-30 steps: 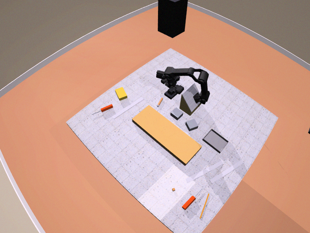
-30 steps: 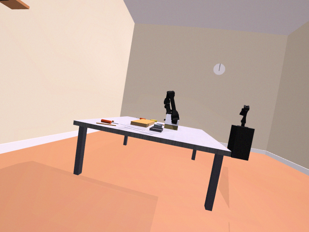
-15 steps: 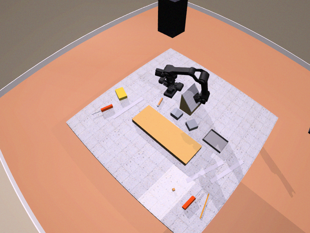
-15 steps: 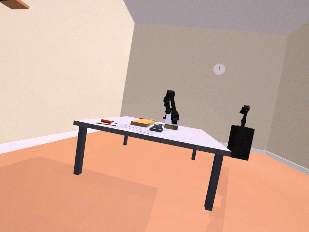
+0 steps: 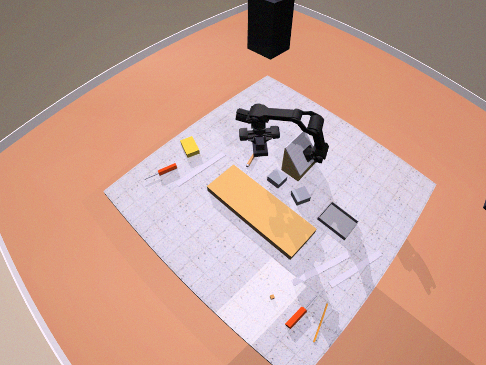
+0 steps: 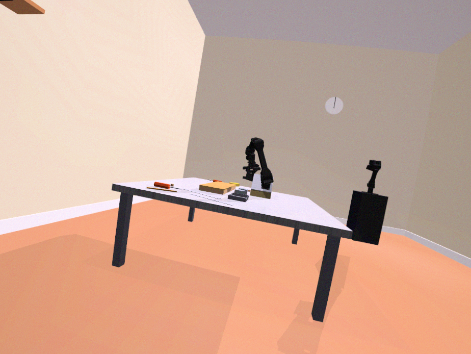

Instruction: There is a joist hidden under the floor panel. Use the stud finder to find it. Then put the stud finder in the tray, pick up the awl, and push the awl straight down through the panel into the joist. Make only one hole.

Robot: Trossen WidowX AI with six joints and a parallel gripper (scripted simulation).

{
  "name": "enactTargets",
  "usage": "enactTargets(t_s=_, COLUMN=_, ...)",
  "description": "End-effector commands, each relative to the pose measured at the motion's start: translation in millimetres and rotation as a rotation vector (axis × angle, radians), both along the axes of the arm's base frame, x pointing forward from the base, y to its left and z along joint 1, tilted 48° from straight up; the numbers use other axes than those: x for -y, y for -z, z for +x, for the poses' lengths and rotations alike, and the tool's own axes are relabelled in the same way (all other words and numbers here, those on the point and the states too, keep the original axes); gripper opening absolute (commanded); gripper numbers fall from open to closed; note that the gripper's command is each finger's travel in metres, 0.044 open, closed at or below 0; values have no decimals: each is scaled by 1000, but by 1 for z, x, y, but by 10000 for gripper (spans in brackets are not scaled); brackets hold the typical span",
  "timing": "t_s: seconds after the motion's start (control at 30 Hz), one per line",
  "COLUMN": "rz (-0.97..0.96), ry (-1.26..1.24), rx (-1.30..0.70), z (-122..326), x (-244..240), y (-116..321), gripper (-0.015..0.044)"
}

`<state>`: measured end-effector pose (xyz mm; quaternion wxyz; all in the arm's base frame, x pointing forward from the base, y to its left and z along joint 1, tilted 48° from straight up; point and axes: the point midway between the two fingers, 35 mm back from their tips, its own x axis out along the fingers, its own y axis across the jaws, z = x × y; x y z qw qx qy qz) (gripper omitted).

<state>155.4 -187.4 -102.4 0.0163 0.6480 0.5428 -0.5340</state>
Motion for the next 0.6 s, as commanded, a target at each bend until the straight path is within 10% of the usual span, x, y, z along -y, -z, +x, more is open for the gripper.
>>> enactTargets(t_s=0.0, rz=4, ry=-99, rx=151, z=19, x=7, y=1, gripper=0)
enactTargets(t_s=0.57, rz=34, ry=-525, rx=714, z=83, x=13, y=3, gripper=0)
